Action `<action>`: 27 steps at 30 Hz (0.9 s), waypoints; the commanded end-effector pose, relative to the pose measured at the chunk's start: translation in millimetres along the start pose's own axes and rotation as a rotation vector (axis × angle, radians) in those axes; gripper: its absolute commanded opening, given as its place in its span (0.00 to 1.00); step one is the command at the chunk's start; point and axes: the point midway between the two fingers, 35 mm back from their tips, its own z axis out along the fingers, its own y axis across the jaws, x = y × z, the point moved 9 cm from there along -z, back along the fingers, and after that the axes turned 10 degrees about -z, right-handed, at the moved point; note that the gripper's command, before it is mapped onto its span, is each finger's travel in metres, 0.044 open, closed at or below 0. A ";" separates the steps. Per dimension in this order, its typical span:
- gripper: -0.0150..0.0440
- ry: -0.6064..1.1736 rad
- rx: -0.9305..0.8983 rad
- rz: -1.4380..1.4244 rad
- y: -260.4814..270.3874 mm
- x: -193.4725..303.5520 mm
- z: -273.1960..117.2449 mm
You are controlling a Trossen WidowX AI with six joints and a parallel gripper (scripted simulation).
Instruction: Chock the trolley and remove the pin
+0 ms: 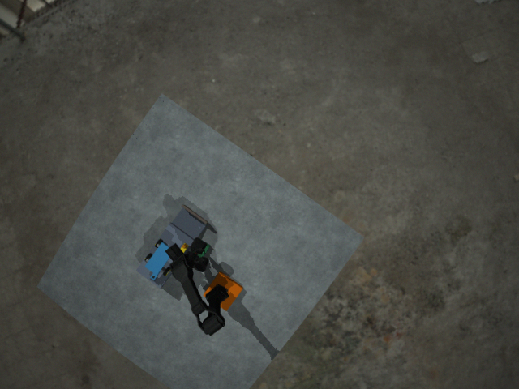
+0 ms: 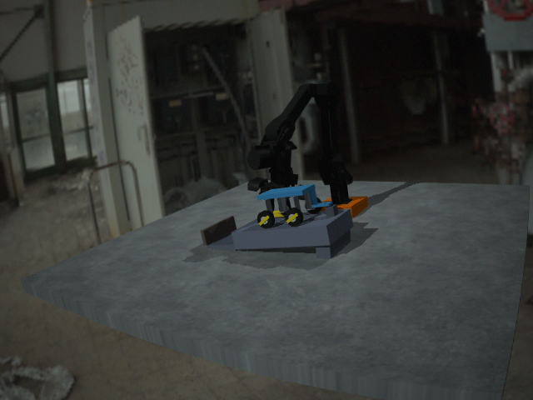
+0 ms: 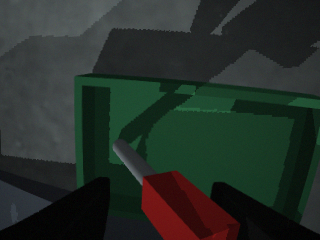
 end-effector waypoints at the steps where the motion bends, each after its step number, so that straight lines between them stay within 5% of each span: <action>1: 0.58 -0.003 -0.004 0.005 -3.0 0.3 1.4; 27: 0.58 -0.002 -0.002 0.005 -19.2 3.6 9.0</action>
